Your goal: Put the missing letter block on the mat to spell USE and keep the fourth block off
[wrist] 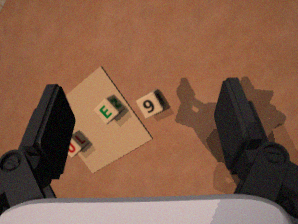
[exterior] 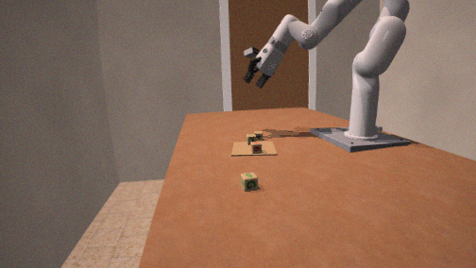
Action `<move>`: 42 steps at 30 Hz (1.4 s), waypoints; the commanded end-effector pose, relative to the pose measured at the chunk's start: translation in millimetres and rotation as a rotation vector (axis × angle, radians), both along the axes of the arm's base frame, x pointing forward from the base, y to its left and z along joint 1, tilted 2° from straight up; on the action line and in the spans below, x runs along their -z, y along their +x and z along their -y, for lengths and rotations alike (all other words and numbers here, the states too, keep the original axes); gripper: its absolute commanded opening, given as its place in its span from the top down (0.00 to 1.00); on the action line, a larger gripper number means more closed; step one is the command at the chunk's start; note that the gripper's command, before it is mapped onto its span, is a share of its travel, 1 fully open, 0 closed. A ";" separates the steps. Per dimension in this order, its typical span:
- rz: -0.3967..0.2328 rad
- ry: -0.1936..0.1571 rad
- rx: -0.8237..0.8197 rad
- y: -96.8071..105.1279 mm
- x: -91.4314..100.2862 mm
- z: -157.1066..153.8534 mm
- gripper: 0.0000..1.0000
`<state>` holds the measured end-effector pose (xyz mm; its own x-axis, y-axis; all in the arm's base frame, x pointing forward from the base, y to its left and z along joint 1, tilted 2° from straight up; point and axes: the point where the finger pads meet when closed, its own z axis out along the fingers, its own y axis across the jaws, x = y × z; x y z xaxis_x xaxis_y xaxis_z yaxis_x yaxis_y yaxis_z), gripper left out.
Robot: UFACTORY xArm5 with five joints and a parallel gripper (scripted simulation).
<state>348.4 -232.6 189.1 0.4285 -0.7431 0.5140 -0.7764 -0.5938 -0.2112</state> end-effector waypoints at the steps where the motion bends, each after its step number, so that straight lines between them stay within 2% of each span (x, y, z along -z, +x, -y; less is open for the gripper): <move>1: 0.003 -0.002 0.000 0.8 -1.5 0.5 0.00; 34: 0.003 -0.002 -0.001 1.0 -1.5 0.3 0.00; 37: -0.018 0.011 -0.037 14.6 -0.9 -9.3 0.00; 39: -0.018 0.011 -0.037 14.6 -0.9 -9.3 0.00; 42: -0.087 0.048 -0.153 55.1 2.4 -44.4 0.00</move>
